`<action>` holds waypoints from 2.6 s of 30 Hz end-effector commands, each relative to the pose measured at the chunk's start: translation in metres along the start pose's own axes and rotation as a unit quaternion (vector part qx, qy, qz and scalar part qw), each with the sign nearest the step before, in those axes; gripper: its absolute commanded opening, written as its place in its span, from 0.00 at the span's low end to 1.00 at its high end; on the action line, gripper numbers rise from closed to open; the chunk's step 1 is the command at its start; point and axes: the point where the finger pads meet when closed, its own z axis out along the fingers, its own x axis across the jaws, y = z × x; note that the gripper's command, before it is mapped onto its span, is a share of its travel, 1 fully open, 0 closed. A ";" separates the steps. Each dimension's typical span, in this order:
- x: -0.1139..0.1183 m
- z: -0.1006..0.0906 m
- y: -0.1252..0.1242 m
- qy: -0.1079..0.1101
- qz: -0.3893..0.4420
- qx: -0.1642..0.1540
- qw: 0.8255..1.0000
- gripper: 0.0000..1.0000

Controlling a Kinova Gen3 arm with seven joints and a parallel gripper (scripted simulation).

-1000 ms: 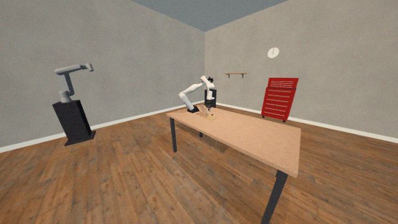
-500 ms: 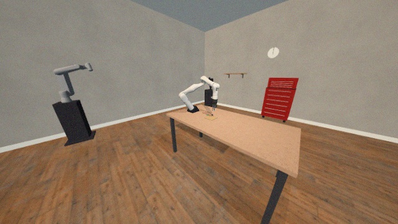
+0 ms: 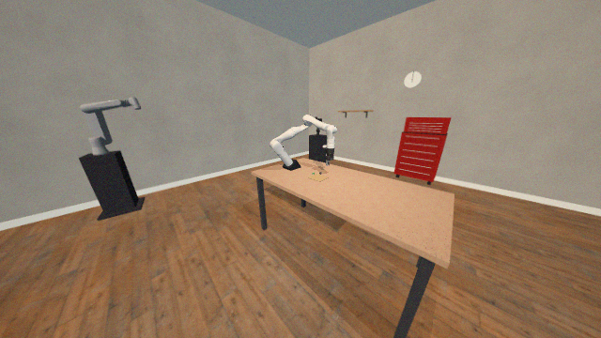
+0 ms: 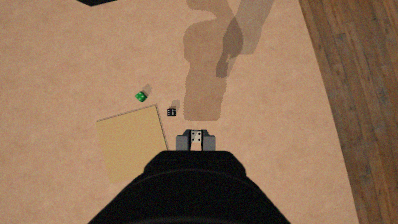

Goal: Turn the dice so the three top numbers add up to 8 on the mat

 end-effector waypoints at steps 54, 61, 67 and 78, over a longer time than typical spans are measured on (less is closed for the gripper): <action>0.011 0.003 -0.013 0.023 -0.042 -0.501 0.864 0.34; 0.010 0.002 -0.013 0.024 -0.041 -0.519 0.853 0.34; 0.010 0.003 -0.013 0.024 -0.041 -0.519 0.853 0.34; 0.011 0.028 -0.012 0.024 -0.041 -0.519 0.853 0.34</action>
